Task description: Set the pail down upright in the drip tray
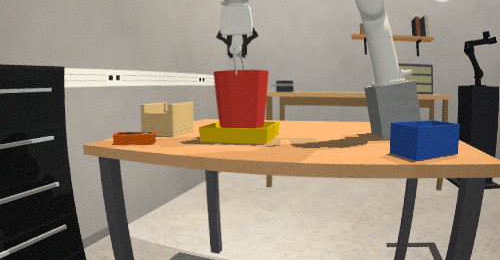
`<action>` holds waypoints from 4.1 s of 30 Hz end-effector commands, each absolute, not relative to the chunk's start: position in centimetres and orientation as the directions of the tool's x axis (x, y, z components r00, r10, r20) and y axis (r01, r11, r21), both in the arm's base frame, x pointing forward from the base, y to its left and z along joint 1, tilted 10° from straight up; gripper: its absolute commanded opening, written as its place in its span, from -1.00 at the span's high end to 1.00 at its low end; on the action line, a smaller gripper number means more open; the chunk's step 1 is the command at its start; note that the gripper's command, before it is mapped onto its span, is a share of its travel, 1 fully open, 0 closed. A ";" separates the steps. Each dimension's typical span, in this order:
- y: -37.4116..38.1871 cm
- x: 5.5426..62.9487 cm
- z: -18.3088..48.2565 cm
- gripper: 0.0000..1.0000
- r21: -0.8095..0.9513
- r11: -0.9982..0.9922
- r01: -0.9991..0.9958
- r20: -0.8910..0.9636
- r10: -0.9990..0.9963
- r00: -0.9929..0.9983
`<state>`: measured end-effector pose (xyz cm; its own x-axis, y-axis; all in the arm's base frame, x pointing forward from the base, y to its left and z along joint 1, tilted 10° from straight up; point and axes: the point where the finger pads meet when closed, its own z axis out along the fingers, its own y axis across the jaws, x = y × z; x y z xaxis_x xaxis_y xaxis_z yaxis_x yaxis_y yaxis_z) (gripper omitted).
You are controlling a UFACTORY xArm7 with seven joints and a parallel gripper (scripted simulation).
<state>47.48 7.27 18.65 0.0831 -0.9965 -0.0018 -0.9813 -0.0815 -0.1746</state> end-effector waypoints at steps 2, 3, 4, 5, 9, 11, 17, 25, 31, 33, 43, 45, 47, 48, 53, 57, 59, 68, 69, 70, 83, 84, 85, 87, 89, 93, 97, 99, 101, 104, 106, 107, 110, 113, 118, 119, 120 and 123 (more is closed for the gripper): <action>7.3 47.7 18.5 1.00 -0.180 -0.081 -0.980 -0.001 -0.997 0.083; 7.3 47.7 18.4 1.00 -0.180 -0.081 -0.980 -0.001 -0.997 0.083; 7.3 47.7 18.3 1.00 -0.180 -0.081 -0.980 -0.001 -0.997 0.083; 7.3 47.8 18.2 1.00 -0.180 -0.081 -0.980 -0.001 -0.997 0.083; 7.3 47.8 17.7 1.00 -0.180 -0.081 -0.980 -0.001 -0.997 0.083; 7.3 47.9 17.5 1.00 -0.180 -0.081 -0.980 -0.001 -0.997 0.083; 7.4 48.0 17.0 1.00 -0.180 -0.081 -0.980 -0.001 -0.997 0.083; 7.4 48.1 16.4 1.00 -0.180 -0.081 -0.980 -0.001 -0.997 0.083; 7.4 48.2 16.1 1.00 -0.180 -0.081 -0.980 -0.001 -0.997 0.083; 7.4 48.2 16.0 1.00 -0.180 -0.081 -0.980 -0.001 -0.997 0.083; 7.4 48.2 15.7 1.00 -0.180 -0.081 -0.980 -0.001 -0.997 0.083; 7.4 48.2 15.7 1.00 -0.180 -0.081 -0.980 -0.001 -0.997 0.083; 7.4 48.2 15.7 1.00 -0.180 -0.081 -0.980 -0.001 -0.997 0.083; 7.4 48.2 15.7 1.00 -0.180 -0.081 -0.980 -0.001 -0.997 0.083; 7.4 48.2 15.7 1.00 -0.180 -0.081 -0.980 -0.001 -0.997 0.083; 7.4 48.2 15.7 1.00 -0.180 -0.081 -0.980 -0.001 -0.997 0.083; 7.4 48.2 15.7 1.00 -0.180 -0.081 -0.980 -0.001 -0.997 0.083; 7.4 48.2 15.7 -1.00 -0.180 -0.081 -0.980 -0.001 -0.997 0.083; 7.4 48.2 15.7 -1.00 -0.180 -0.081 -0.980 -0.001 -0.997 0.083; 7.4 48.2 15.7 -1.00 -0.180 -0.081 -0.980 -0.001 -0.997 0.083; 7.4 48.2 15.7 -1.00 -0.180 -0.081 -0.980 -0.001 -0.997 0.083; 7.4 48.2 15.7 -1.00 -0.180 -0.081 -0.980 -0.001 -0.997 0.083; 7.4 48.2 15.7 -1.00 -0.180 -0.081 -0.980 -0.001 -0.997 0.083; 7.4 48.2 15.7 -1.00 -0.180 -0.081 -0.980 -0.001 -0.997 0.083; 7.4 48.2 15.7 -1.00 -0.180 -0.081 -0.980 -0.001 -0.997 0.083; 7.4 48.2 15.7 -1.00 -0.180 -0.081 -0.980 -0.001 -0.997 0.083; 7.4 48.2 15.7 -1.00 -0.180 -0.081 -0.980 -0.001 -0.997 0.083; 7.4 48.2 15.7 -1.00 -0.180 -0.081 -0.980 -0.001 -0.997 0.083; 7.4 48.2 15.7 -1.00 -0.180 -0.081 -0.980 -0.001 -0.997 0.083; 7.4 48.2 15.7 -1.00 -0.180 -0.081 -0.980 -0.001 -0.997 0.083; 7.4 48.2 15.7 -1.00 -0.180 -0.081 -0.980 -0.001 -0.997 0.083; 7.4 48.2 15.7 -1.00 -0.180 -0.081 -0.980 -0.001 -0.997 0.083; 7.4 48.2 15.8 -1.00 -0.180 -0.081 -0.980 -0.001 -0.997 0.083; 7.4 48.2 16.0 -1.00 -0.180 -0.081 -0.980 -0.001 -0.997 0.083; 7.4 48.0 16.7 -1.00 -0.180 -0.081 -0.980 -0.001 -0.997 0.083; 7.4 48.0 16.7 -1.00 -0.180 -0.081 -0.980 -0.001 -0.997 0.083; 7.4 48.0 16.7 -1.00 -0.180 -0.081 -0.980 -0.001 -0.997 0.083; 7.4 48.0 17.2 -1.00 -0.180 -0.081 -0.980 -0.001 -0.997 0.083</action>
<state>47.90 7.38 16.56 0.0831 -0.9965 -0.0016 -0.9811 -0.0815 -0.1754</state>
